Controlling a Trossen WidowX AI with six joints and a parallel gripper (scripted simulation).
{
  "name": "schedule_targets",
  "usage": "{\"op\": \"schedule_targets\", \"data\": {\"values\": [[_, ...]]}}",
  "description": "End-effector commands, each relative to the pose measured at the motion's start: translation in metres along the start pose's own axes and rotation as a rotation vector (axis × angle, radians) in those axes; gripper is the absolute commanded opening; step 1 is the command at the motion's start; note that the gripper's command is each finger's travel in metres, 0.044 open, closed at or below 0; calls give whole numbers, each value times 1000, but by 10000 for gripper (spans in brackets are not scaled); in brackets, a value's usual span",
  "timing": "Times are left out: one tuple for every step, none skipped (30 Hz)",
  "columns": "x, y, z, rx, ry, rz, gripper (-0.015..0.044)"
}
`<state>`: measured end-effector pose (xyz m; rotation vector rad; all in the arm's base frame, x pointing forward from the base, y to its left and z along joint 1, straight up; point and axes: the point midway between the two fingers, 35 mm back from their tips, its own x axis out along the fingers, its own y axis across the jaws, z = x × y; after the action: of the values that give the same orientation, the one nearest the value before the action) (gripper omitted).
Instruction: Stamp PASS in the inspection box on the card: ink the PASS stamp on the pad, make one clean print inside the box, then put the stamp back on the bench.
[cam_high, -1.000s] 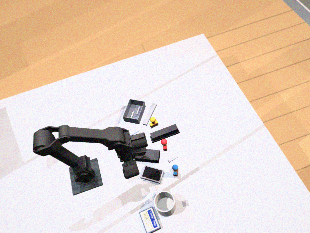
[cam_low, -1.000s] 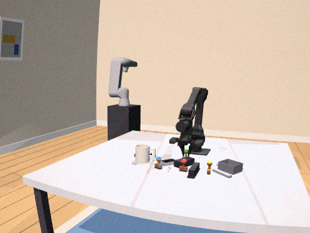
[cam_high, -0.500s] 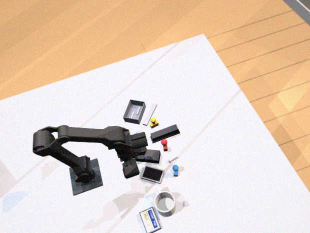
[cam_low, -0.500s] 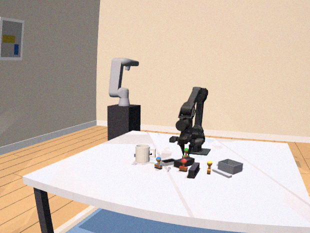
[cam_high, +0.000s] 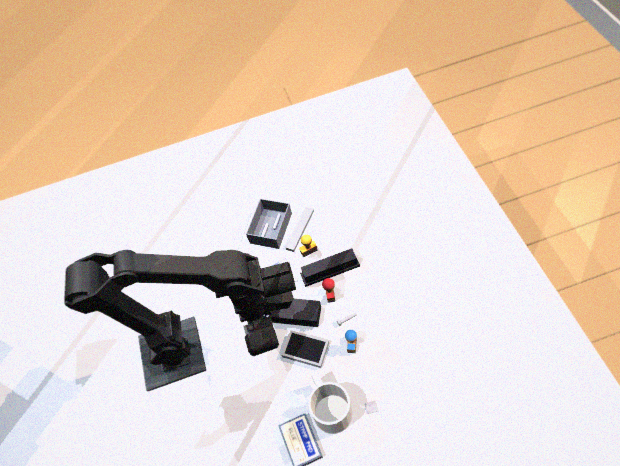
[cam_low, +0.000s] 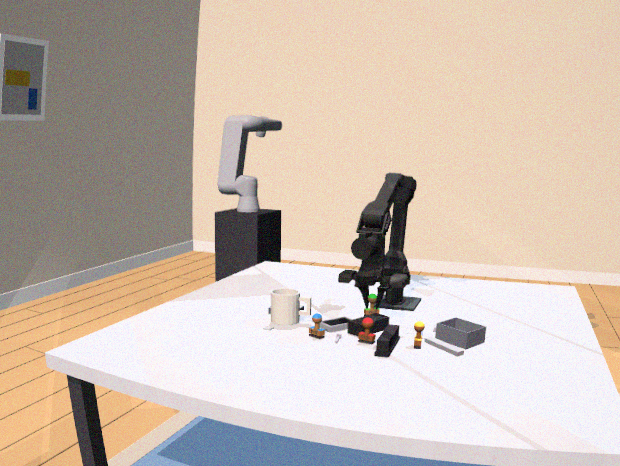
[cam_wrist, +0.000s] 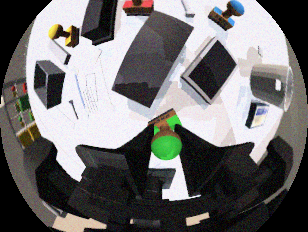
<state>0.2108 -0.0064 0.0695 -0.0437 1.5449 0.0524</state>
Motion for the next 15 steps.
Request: {"op": "schedule_targets", "data": {"values": [[-3,0,1,-1,-2,1,0],[-3,0,1,-1,-2,1,0],[-4,0,1,-1,-2,1,0],[-4,0,1,-1,-2,1,0],[-4,0,1,-1,-2,1,0],[-5,0,1,-1,-2,1,0],[-5,0,1,-1,-2,1,0],[-6,0,1,-1,-2,1,0],[-6,0,1,-1,-2,1,0],[-7,0,1,-1,-2,1,0],[-7,0,1,-1,-2,1,0],[-8,0,1,-1,-2,1,0],[-8,0,1,-1,-2,1,0],[-9,0,1,-1,-2,1,0],[-9,0,1,-1,-2,1,0]]}}
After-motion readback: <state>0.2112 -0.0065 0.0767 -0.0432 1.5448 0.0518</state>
